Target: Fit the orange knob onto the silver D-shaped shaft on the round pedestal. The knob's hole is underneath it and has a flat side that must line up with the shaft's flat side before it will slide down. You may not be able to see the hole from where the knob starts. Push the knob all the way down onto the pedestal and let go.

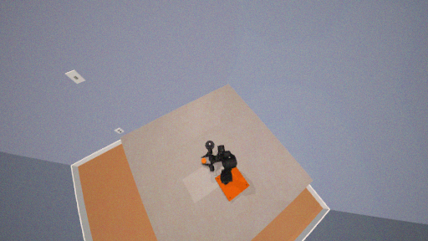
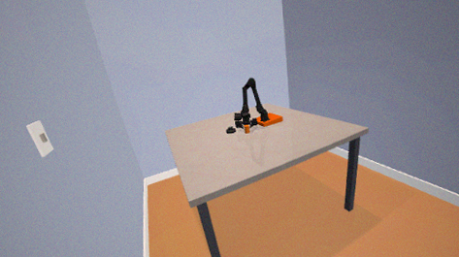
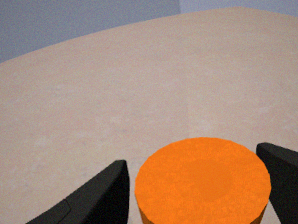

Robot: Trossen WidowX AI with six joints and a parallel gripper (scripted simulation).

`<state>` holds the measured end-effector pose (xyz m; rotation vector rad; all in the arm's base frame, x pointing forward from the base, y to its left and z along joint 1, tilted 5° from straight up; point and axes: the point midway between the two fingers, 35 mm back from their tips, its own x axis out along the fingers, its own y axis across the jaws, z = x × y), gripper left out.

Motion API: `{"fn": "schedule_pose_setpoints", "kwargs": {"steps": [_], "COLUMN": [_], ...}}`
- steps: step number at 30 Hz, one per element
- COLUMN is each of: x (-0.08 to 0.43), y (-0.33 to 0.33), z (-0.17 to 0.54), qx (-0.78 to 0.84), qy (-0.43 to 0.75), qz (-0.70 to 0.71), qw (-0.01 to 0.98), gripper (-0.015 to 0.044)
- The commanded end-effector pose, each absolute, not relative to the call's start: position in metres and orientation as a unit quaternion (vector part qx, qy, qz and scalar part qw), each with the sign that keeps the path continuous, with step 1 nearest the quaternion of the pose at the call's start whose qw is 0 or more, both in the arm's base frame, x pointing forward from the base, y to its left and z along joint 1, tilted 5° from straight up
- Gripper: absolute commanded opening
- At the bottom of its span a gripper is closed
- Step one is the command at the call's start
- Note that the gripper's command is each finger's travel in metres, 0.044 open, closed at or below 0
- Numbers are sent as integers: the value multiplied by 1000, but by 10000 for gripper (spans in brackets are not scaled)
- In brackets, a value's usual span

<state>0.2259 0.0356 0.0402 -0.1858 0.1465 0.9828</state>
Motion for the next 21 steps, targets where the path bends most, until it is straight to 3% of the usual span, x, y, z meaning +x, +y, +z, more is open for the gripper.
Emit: {"fn": "schedule_pose_setpoints", "kwargs": {"steps": [1,10,17,21], "x": [226,226,226,226], "y": [36,36,36,36], "z": [41,41,41,41], "qx": [-87,-87,-87,-87], "qy": [69,69,69,69], "qz": [471,471,471,471], "qw": [875,875,875,875], "gripper": [260,260,440,440]}}
